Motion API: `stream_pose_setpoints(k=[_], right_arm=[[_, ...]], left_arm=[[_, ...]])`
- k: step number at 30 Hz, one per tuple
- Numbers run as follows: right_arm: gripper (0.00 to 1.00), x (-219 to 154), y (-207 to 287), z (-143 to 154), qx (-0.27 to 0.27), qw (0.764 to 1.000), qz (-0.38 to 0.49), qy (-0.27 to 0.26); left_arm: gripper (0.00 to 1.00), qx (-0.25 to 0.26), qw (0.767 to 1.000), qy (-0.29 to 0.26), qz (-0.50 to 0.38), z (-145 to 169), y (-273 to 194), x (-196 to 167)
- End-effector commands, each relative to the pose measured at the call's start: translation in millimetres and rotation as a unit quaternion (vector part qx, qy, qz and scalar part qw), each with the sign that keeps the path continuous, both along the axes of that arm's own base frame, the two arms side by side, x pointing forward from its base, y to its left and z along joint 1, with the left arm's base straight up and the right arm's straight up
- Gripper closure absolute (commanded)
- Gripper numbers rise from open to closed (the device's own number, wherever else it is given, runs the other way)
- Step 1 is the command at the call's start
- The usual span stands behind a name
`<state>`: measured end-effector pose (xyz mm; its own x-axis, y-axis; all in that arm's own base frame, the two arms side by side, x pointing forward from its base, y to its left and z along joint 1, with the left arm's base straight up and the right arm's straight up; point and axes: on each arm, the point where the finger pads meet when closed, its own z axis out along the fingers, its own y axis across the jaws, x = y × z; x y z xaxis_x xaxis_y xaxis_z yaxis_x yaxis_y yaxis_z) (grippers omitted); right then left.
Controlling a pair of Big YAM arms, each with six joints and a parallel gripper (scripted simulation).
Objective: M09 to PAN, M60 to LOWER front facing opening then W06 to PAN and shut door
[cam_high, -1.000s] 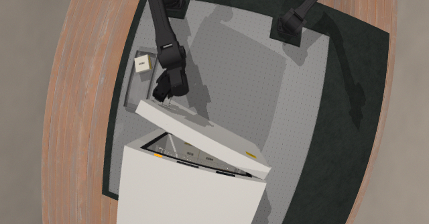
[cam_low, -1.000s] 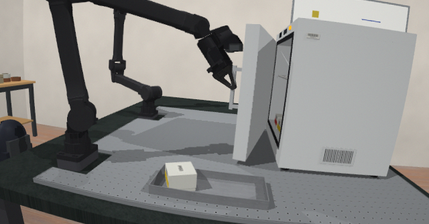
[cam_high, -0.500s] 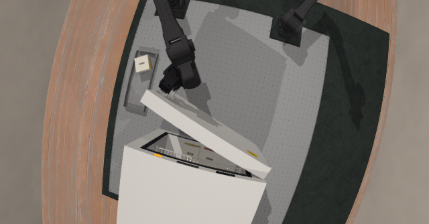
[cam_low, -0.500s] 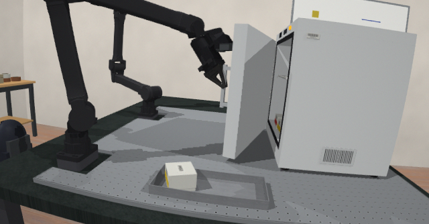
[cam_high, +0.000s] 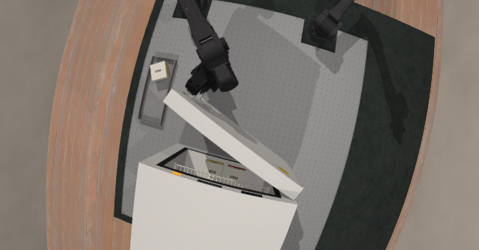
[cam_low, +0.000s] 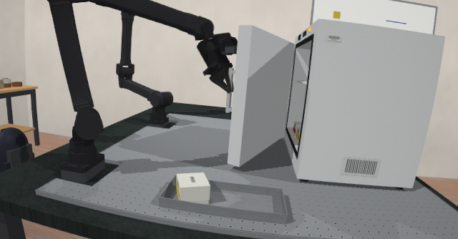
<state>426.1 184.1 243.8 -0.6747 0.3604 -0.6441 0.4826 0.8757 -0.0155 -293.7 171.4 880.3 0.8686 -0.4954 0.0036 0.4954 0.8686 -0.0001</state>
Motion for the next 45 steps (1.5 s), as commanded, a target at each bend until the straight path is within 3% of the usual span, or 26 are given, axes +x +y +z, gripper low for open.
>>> stream_pose_setpoints(k=[1, 45], right_arm=[[1.00, 7.4, 18.4, 21.8, 0.023, 0.999, -0.021, -0.023], [1.00, -75.5, 88.5, 16.4, 0.027, 0.993, -0.111, -0.016]], left_arm=[[1.00, 0.008, 1.000, 0.014, -0.006, 4.2, -8.4, 14.3], [1.00, 0.008, 1.000, 0.014, -0.006, 4.2, -8.4, 14.3]])
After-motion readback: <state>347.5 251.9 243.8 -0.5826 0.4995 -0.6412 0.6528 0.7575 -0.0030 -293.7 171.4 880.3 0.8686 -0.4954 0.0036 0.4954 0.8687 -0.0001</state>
